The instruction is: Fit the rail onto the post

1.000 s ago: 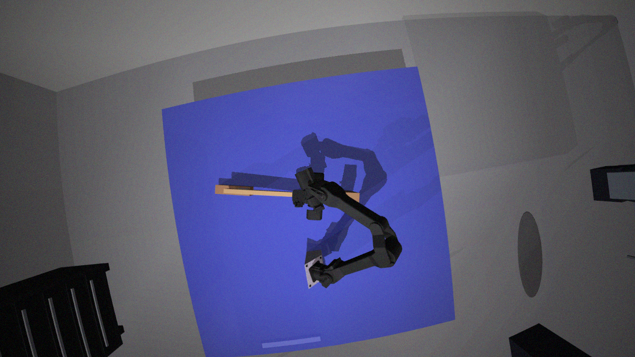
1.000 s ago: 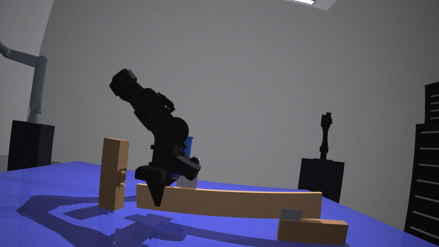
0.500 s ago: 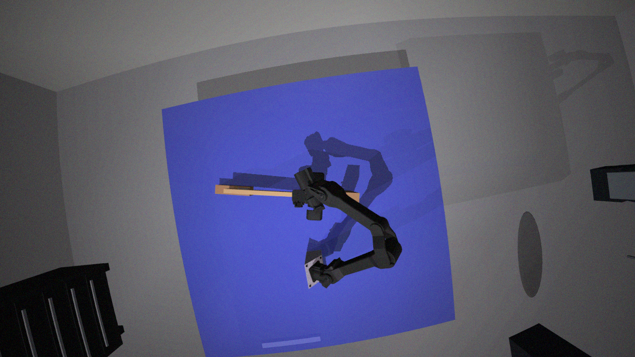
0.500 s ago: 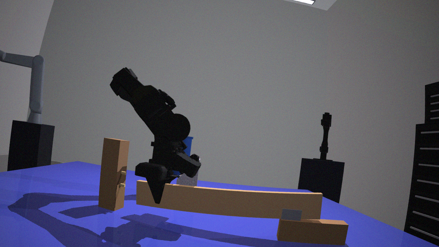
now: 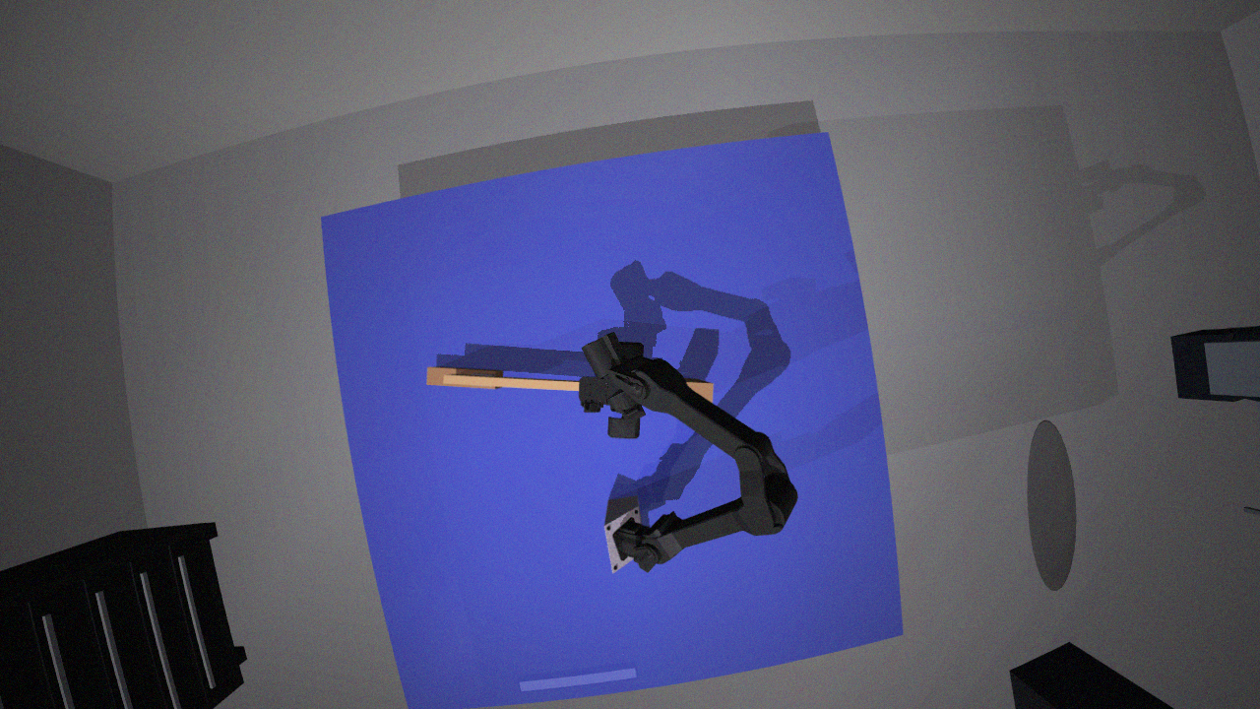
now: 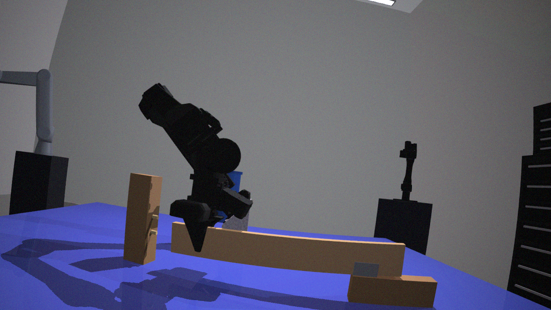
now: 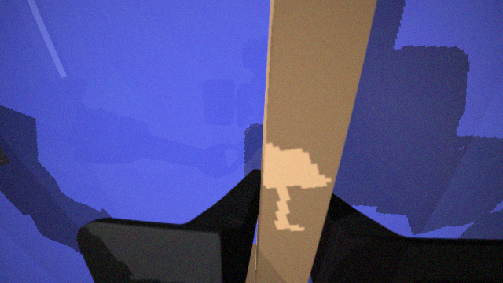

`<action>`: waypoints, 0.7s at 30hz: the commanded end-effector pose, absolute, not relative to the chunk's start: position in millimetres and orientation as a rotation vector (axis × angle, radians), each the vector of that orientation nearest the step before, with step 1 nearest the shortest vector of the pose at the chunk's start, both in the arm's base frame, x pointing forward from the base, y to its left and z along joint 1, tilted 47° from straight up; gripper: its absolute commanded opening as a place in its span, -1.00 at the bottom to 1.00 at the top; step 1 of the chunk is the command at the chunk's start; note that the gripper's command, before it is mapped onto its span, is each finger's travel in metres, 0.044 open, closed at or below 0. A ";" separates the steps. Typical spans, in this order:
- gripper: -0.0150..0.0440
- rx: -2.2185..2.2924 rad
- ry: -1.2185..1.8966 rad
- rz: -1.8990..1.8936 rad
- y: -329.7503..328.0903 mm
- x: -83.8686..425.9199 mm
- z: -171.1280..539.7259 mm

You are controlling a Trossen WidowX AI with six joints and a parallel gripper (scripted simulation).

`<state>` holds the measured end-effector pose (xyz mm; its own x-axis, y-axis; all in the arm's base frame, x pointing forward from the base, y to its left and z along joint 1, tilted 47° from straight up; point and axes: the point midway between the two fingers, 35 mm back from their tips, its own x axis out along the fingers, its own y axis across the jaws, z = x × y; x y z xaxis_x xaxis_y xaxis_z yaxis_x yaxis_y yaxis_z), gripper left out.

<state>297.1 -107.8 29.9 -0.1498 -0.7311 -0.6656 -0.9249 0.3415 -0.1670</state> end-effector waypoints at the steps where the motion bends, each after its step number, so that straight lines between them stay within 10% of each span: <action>1: -0.49 -1.446 1.912 0.378 -100.1 301.9 32.9; 21: -0.49 -1.446 1.912 0.378 -92.7 303.0 39.6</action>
